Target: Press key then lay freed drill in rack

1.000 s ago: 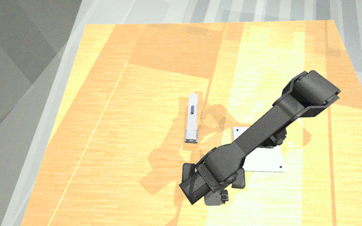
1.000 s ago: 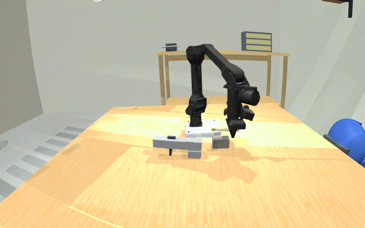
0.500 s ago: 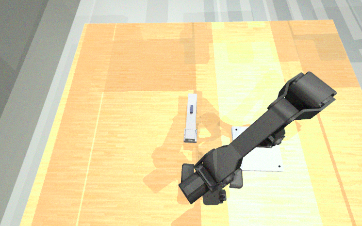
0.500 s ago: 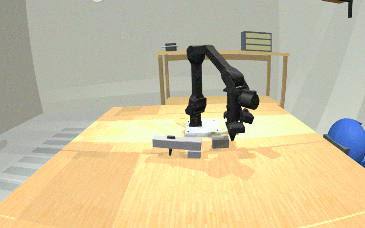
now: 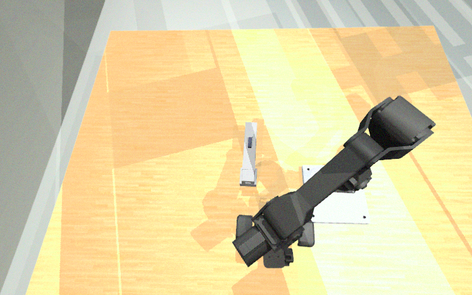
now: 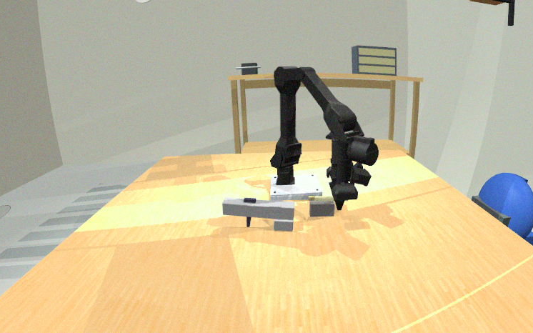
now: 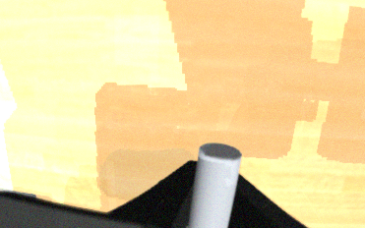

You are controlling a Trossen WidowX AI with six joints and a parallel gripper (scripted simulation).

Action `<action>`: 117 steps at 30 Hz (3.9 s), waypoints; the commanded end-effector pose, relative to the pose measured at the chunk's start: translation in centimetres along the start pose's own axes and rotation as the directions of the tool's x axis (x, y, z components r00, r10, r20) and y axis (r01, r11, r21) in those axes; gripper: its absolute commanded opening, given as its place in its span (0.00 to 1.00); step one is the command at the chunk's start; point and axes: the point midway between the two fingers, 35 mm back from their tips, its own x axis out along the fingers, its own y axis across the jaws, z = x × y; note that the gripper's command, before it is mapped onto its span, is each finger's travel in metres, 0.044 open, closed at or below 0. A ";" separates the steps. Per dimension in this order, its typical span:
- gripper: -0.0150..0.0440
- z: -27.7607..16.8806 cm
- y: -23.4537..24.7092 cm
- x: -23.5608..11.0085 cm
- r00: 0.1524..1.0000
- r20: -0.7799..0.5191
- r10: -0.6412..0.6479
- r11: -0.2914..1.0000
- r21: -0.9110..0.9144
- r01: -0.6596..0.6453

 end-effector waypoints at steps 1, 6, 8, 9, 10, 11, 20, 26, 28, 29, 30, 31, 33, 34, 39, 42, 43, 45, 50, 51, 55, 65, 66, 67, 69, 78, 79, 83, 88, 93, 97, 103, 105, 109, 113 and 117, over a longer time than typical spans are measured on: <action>0.25 -0.1 0.2 0.6 1.000 -0.005 0.009 1.000 -0.001 -0.009; 0.25 -0.1 0.3 1.0 1.000 -0.005 0.009 1.000 -0.001 -0.009; 0.25 -0.1 0.4 1.1 1.000 -0.005 0.009 1.000 -0.001 -0.009; 0.25 -0.1 0.4 1.2 1.000 -0.005 0.009 1.000 -0.001 -0.009; 0.25 -0.1 0.4 1.2 1.000 -0.005 0.009 1.000 -0.001 -0.009; 0.25 -0.1 0.4 1.2 1.000 -0.005 0.009 1.000 -0.001 -0.009; 0.25 -0.3 0.5 1.4 1.000 -0.005 0.009 1.000 -0.001 -0.009; 0.25 -0.4 0.5 1.5 1.000 -0.005 0.009 1.000 -0.001 -0.009; 0.25 -0.4 0.5 1.4 1.000 -0.005 0.009 1.000 -0.001 -0.009; 0.25 -0.4 0.5 1.4 1.000 -0.005 0.009 1.000 -0.001 -0.009; 0.25 -0.4 0.5 1.4 1.000 -0.005 0.009 1.000 -0.001 -0.009; 0.25 -0.5 0.5 1.4 1.000 -0.005 0.009 1.000 -0.001 -0.009; 0.25 -0.5 0.5 1.4 1.000 -0.005 0.009 1.000 -0.001 -0.009; 0.25 -0.5 0.5 1.4 1.000 -0.005 0.009 1.000 -0.001 -0.009; 0.25 -0.5 0.4 1.4 1.000 -0.006 0.009 1.000 -0.001 -0.009; 0.25 -0.5 0.4 1.4 1.000 -0.006 0.009 1.000 -0.001 -0.009; 0.25 -0.5 0.4 1.4 1.000 -0.006 0.009 1.000 -0.001 -0.009; 0.25 -0.5 0.4 1.3 1.000 -0.006 0.009 1.000 -0.001 -0.009; 0.25 -0.5 0.4 1.3 1.000 -0.006 0.009 1.000 -0.001 -0.009; 0.25 -0.5 0.4 1.3 1.000 -0.006 0.009 1.000 -0.001 -0.009; 0.25 -0.6 0.4 1.3 1.000 -0.006 0.009 1.000 -0.001 -0.009; 0.25 -0.6 0.4 1.3 1.000 -0.006 0.009 1.000 -0.001 -0.009; 0.25 -0.6 0.4 1.3 1.000 -0.006 0.009 1.000 -0.001 -0.009; 0.25 -0.6 0.4 1.3 1.000 -0.006 0.009 1.000 -0.001 -0.009; 0.25 -0.6 0.4 1.3 1.000 -0.006 0.009 1.000 -0.001 -0.009; 0.25 -0.6 0.4 1.3 1.000 -0.006 0.009 1.000 -0.001 -0.009; 0.25 -0.6 0.4 1.3 1.000 -0.006 0.009 1.000 -0.001 -0.009; 0.25 -0.6 0.4 1.3 1.000 -0.006 0.009 1.000 -0.001 -0.009; 0.25 -0.6 0.4 1.3 1.000 -0.006 0.009 1.000 -0.001 -0.009; 0.25 -0.6 0.4 1.3 1.000 -0.006 0.009 1.000 -0.001 -0.009; 0.25 -0.6 0.4 1.3 1.000 -0.006 0.009 1.000 -0.001 -0.009; 0.25 -0.6 0.4 1.3 1.000 -0.006 0.009 1.000 -0.001 -0.009; 0.25 -0.6 0.4 1.3 1.000 -0.006 0.009 1.000 -0.001 -0.009; 0.25 -0.6 0.3 1.2 1.000 -0.006 0.009 1.000 -0.001 -0.009; 0.25 -0.6 0.3 1.2 1.000 -0.006 0.009 1.000 -0.001 -0.009; 0.25 -0.6 0.3 1.2 1.000 -0.006 0.009 1.000 -0.001 -0.009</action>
